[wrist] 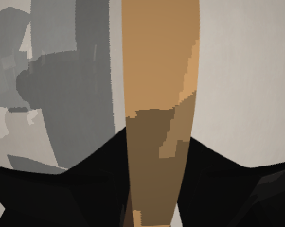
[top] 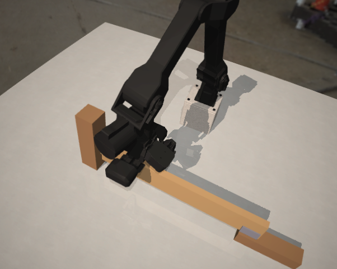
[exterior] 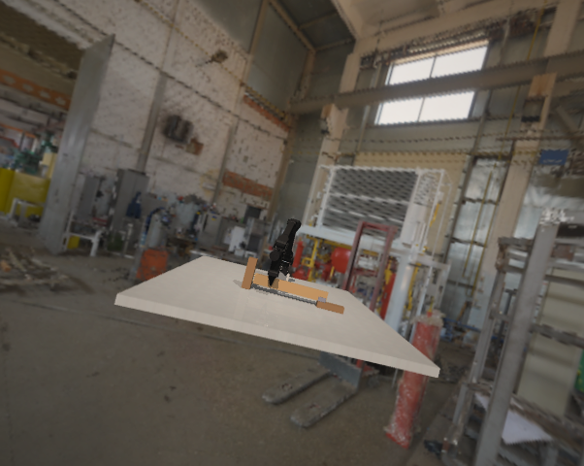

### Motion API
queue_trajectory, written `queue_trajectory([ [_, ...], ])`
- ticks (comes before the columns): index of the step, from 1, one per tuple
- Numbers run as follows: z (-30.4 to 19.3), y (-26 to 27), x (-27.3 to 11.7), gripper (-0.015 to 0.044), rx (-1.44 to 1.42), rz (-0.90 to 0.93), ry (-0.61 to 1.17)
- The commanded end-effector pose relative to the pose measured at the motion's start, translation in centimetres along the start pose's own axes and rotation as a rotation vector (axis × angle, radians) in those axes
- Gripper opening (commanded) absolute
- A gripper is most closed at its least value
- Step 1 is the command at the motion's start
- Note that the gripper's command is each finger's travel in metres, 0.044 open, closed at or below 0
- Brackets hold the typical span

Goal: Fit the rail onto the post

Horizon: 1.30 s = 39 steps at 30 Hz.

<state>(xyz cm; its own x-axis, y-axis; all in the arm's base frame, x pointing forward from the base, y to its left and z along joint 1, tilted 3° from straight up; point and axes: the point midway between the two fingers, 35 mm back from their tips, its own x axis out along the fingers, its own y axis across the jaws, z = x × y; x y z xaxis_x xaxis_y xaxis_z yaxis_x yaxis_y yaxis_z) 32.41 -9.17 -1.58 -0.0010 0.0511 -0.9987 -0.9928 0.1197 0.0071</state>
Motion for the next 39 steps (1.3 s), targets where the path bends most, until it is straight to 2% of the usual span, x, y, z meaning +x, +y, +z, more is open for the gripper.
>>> queue_trajectory([
  [1, -0.35, -0.29, -0.21, 0.0, -0.002, -0.009, 0.01],
  [36, -1.16, -0.29, -0.21, 0.0, -0.002, -0.009, 0.01],
  [39, -0.84, 0.01, 0.02, 0.0079, 0.0, 0.0, 0.003],
])
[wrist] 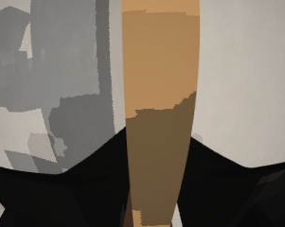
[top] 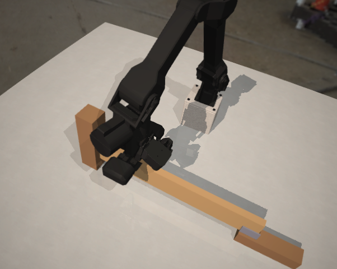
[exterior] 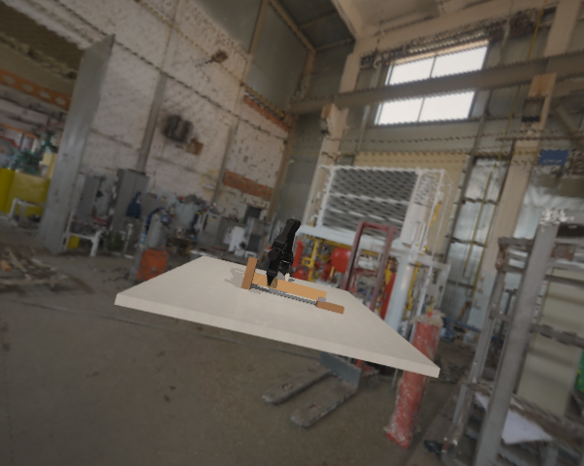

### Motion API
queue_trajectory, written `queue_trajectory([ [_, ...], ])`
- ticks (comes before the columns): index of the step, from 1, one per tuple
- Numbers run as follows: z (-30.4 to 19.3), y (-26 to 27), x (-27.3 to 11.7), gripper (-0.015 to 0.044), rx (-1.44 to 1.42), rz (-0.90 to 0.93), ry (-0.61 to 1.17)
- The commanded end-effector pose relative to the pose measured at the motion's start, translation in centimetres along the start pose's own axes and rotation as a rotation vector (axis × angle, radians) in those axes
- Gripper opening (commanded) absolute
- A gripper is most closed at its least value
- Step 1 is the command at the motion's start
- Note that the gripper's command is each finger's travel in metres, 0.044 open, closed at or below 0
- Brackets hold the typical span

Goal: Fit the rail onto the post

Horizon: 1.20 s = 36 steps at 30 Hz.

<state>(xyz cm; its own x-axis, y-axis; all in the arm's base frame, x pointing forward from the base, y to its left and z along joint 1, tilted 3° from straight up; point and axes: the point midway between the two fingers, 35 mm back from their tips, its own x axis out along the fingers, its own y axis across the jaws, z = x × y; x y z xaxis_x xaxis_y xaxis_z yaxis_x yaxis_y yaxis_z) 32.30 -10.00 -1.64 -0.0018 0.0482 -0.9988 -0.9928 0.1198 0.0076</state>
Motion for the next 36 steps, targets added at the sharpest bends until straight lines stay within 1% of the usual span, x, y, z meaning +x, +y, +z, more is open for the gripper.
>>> queue_trajectory([
  [1, 0.0, 0.0, 0.0, 0.0105, 0.0, 0.0, 0.0],
  [14, 0.0, 0.0, 0.0, 0.044, 0.0, 0.0, 0.0],
  [18, 0.2, 0.0, -0.2, 0.044, 0.0, -0.001, 0.0],
  [21, 2.4, 0.0, -2.3, 0.044, -0.002, -0.007, 0.004],
  [23, 3.1, 0.1, -3.0, 0.044, -0.002, -0.01, 0.005],
  [36, 3.1, 0.1, -3.0, 0.044, -0.002, -0.01, 0.005],
])
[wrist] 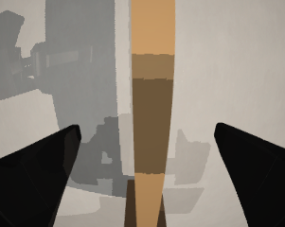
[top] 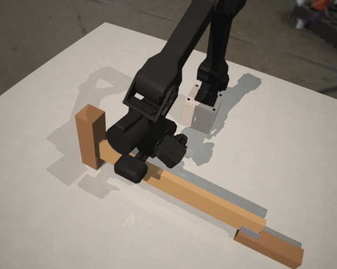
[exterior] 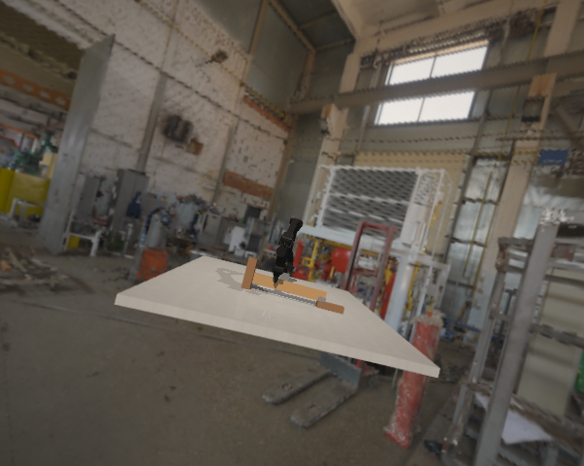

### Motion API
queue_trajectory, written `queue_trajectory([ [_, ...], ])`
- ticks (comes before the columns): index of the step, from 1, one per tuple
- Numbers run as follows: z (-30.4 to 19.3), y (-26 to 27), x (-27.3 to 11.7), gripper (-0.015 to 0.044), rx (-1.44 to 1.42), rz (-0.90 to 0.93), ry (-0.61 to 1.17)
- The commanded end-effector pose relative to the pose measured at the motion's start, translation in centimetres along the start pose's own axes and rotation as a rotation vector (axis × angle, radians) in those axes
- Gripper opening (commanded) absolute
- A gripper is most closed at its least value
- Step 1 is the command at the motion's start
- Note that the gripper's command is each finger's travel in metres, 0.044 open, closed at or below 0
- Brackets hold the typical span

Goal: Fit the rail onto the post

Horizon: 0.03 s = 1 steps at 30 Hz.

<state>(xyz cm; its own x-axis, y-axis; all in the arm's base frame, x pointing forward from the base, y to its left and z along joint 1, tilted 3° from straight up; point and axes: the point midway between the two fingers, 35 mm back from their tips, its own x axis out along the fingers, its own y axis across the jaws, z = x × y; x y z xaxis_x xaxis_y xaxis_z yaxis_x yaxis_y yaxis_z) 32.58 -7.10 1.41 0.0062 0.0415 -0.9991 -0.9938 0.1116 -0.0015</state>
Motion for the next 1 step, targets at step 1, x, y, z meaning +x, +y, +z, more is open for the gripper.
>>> queue_trajectory([
  [1, 0.02, -0.04, -0.07, 0.044, 0.006, -0.001, -0.001],
])
